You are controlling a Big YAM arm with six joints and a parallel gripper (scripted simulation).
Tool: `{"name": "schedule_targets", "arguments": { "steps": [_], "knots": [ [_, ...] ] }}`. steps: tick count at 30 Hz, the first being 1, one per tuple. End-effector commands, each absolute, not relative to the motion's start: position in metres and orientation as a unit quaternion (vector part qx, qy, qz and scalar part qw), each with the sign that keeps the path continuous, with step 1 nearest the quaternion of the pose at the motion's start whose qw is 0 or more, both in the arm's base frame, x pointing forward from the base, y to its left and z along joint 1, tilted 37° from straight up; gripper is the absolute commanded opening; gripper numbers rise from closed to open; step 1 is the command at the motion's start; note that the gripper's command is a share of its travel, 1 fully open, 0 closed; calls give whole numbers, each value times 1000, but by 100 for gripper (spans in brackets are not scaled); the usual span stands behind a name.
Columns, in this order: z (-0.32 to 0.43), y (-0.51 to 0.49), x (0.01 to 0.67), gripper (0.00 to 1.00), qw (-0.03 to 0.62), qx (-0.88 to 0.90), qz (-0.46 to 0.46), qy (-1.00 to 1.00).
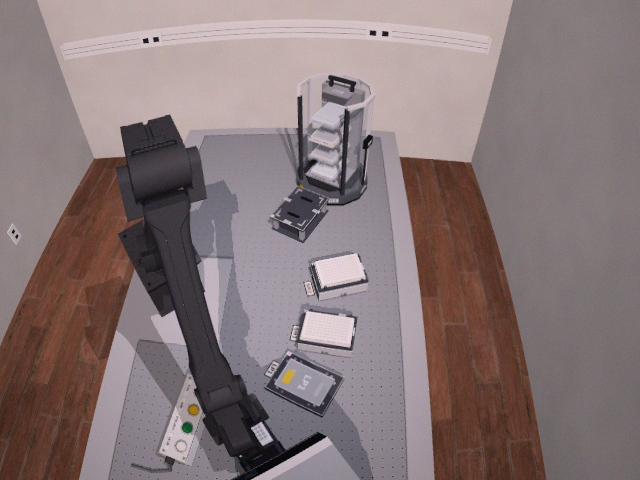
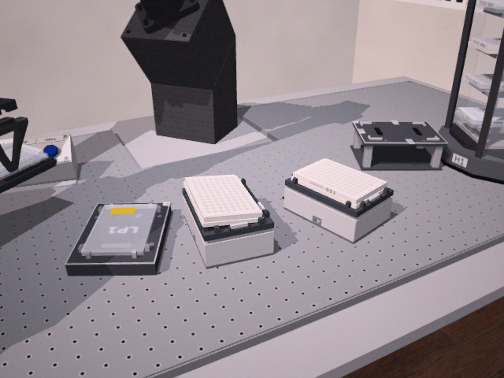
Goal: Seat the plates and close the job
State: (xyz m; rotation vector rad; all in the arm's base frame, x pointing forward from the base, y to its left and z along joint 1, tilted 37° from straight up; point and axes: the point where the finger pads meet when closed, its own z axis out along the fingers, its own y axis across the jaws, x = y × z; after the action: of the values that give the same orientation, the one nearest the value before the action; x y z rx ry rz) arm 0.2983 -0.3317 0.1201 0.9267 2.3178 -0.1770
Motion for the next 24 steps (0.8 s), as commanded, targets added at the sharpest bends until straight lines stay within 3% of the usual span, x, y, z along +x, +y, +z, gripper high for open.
{"name": "schedule_targets", "arguments": {
  "steps": [1, 24],
  "knots": [
    [118, -332, 304, 84, 317, 350, -67, 879],
    [114, -333, 306, 84, 317, 351, -65, 879]
  ]
}}
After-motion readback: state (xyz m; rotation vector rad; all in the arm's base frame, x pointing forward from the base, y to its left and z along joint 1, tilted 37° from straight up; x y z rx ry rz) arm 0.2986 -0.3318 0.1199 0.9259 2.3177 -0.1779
